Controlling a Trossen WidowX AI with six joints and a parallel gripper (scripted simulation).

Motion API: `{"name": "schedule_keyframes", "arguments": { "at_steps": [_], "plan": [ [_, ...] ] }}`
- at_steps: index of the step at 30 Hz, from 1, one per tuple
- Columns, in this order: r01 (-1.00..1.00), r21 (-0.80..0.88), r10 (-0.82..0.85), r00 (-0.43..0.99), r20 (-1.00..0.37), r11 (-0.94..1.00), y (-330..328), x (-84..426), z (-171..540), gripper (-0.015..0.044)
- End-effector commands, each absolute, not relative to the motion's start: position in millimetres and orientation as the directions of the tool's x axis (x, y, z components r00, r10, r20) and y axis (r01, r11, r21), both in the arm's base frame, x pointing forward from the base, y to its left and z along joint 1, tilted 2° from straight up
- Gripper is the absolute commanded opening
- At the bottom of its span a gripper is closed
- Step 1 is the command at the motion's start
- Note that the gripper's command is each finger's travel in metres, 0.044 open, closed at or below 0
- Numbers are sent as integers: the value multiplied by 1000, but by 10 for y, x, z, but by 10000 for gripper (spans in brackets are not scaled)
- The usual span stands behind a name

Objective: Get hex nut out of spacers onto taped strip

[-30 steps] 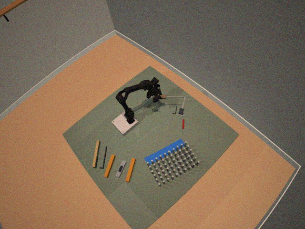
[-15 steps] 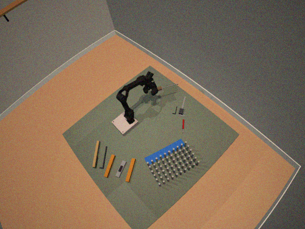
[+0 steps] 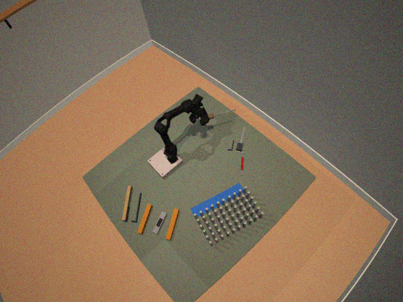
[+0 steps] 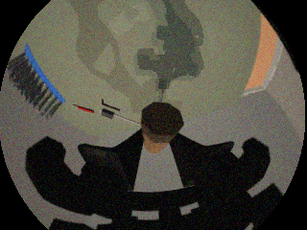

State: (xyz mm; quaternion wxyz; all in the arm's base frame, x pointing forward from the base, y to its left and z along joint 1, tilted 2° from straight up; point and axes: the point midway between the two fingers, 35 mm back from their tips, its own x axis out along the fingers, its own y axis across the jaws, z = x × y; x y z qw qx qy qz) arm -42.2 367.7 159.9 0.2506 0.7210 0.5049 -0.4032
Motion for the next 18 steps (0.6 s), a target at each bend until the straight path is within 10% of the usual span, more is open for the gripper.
{"name": "schedule_keyframes", "arguments": {
  "at_steps": [1, 18],
  "plan": [
    [931, -48, 531, 162, -832, -361, 3698, -433, 1569, 0],
    [931, -48, 531, 162, -832, -361, 3743, -451, 1395, 0]
  ]
}}
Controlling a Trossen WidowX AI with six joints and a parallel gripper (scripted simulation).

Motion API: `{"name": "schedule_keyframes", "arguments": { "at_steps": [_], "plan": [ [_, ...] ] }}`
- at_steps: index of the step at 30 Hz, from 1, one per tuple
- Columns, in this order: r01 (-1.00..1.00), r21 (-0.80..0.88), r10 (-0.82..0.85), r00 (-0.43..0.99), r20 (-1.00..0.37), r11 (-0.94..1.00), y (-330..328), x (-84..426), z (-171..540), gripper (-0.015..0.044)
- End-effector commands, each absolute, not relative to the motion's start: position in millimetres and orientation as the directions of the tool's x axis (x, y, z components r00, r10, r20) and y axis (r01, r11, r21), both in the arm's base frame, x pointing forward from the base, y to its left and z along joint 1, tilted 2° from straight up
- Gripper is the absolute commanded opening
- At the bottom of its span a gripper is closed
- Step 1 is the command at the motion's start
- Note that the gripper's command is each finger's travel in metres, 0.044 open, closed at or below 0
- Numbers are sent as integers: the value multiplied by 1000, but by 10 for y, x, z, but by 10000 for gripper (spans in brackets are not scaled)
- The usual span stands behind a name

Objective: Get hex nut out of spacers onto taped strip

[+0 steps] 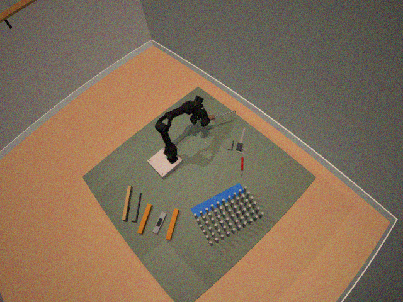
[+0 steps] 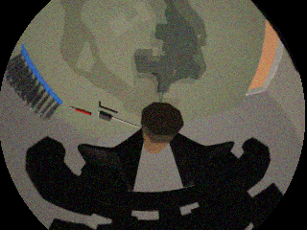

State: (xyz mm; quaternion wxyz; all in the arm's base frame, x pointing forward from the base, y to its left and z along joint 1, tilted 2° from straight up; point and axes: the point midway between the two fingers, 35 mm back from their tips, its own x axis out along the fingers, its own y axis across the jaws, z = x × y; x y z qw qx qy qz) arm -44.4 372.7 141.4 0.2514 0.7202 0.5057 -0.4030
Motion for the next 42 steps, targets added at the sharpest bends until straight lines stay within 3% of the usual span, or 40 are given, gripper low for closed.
{"name": "schedule_keyframes", "arguments": {
  "at_steps": [1, 42],
  "plan": [
    [931, -48, 531, 162, -832, -361, 3745, -452, 1385, 0],
    [931, -49, 531, 162, -832, -361, 3803, -484, 967, 0]
  ]
}}
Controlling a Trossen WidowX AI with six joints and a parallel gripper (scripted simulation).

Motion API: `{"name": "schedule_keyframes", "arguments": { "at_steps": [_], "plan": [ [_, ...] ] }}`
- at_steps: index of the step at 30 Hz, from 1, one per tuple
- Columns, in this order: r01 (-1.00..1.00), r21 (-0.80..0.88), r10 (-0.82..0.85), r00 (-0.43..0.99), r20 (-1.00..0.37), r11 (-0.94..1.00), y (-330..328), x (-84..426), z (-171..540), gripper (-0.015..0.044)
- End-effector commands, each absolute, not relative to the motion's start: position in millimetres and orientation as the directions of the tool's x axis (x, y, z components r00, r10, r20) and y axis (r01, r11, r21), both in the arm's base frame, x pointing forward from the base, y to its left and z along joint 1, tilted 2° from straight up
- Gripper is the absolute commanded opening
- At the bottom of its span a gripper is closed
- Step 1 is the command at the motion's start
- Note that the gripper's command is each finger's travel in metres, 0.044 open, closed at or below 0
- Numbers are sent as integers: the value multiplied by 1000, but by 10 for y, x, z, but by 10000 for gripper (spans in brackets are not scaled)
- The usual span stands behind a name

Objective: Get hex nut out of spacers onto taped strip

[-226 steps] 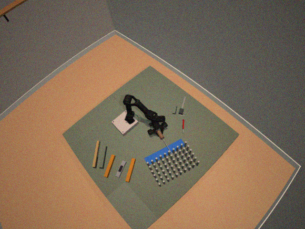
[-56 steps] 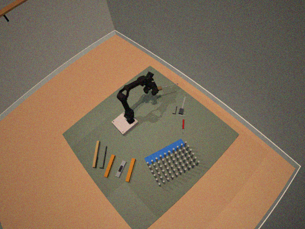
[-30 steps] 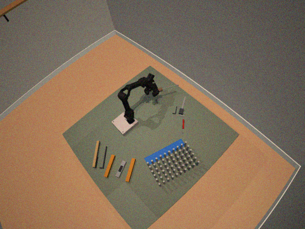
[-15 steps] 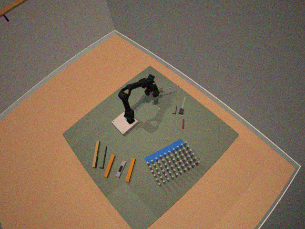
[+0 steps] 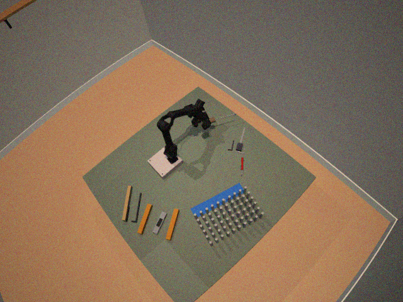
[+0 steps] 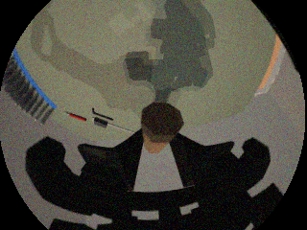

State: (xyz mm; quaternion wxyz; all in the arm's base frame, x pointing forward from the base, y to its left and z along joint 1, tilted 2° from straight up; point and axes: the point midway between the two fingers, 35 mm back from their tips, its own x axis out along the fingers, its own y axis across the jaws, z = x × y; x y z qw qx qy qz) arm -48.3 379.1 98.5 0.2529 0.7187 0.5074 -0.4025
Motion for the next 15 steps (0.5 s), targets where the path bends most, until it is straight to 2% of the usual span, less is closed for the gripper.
{"name": "schedule_keyframes", "arguments": {
  "at_steps": [1, 15],
  "plan": [
    [931, -49, 531, 162, -832, -361, 3803, -485, 957, 0],
    [931, -49, 531, 162, -832, -361, 3807, -492, 816, 0]
  ]
}}
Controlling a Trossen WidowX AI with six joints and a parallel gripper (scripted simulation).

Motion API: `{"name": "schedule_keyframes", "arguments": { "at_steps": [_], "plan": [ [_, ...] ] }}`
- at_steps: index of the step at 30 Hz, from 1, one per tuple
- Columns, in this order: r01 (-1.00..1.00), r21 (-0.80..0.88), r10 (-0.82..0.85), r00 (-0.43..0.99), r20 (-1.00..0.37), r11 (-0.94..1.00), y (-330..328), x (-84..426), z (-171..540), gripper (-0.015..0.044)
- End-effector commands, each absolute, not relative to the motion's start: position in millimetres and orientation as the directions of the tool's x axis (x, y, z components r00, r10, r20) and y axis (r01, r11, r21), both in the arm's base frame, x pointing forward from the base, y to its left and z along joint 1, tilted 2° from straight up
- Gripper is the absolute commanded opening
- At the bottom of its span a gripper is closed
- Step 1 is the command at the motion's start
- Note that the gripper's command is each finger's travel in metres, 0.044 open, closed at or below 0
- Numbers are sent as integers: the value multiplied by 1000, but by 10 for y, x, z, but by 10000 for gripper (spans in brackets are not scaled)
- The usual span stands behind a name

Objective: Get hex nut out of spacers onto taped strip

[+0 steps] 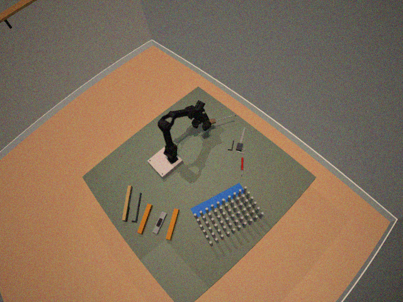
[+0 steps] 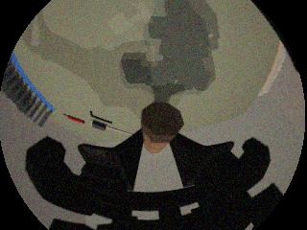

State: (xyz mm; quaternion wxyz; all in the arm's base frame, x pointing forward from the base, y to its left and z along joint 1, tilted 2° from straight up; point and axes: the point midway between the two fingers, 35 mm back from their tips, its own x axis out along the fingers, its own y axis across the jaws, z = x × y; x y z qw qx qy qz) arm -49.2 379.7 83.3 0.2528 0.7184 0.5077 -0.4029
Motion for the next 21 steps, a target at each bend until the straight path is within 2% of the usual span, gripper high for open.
{"name": "schedule_keyframes", "arguments": {
  "at_steps": [1, 21],
  "plan": [
    [931, -49, 531, 162, -832, -361, 3807, -493, 806, 0],
    [931, -49, 531, 162, -832, -361, 3798, -500, 608, 0]
  ]
}}
